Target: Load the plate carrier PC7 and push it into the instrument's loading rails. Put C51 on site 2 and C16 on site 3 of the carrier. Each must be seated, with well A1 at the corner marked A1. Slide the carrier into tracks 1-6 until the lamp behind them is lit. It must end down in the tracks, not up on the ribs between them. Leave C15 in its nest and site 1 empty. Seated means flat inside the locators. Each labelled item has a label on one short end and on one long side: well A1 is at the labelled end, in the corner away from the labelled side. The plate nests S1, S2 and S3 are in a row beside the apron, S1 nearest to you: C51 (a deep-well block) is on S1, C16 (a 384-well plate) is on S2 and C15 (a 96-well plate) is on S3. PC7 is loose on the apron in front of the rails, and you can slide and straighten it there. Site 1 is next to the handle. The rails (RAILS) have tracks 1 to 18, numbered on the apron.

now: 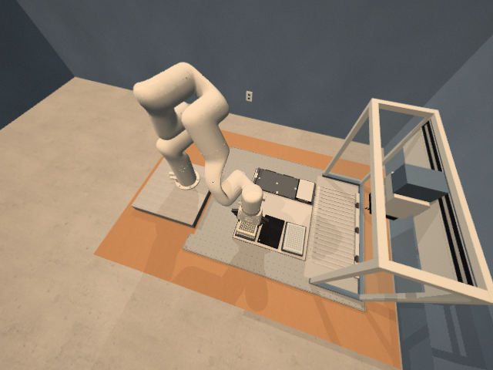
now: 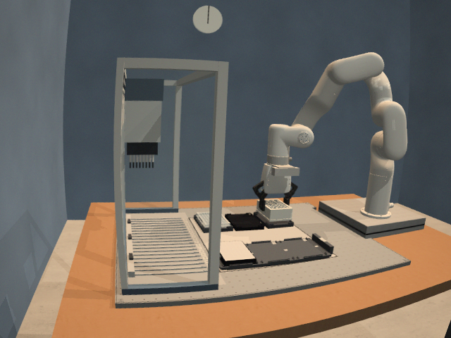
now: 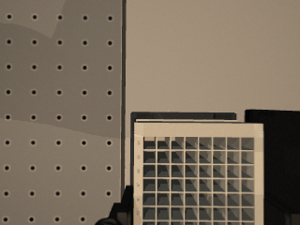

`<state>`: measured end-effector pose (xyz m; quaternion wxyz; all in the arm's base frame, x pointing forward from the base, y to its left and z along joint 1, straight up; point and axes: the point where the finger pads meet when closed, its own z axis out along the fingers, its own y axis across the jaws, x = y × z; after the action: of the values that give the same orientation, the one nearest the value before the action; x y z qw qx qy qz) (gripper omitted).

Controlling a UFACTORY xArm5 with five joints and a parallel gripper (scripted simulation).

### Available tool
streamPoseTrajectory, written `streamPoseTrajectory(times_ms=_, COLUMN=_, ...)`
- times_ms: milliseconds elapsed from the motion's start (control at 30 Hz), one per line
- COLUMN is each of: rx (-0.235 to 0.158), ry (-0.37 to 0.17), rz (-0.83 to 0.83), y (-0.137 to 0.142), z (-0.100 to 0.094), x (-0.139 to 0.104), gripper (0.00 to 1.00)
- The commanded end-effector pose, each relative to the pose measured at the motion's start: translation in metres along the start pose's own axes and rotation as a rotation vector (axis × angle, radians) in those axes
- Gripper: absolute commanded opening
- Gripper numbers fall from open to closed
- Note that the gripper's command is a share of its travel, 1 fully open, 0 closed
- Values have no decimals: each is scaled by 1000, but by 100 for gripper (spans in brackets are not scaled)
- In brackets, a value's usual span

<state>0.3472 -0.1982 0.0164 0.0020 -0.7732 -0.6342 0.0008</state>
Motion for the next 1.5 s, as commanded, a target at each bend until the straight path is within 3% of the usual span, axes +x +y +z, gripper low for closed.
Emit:
streamPoseTrajectory(times_ms=0, rx=-3, ry=-1, rz=0, y=1, z=-3, x=0, gripper=0)
streamPoseTrajectory(times_ms=667, rx=-3, ry=-1, rz=0, y=1, z=-10, x=0, gripper=0)
streamPoseTrajectory(times_ms=1467, rx=-3, ry=-1, rz=0, y=1, z=-47, x=0, gripper=0)
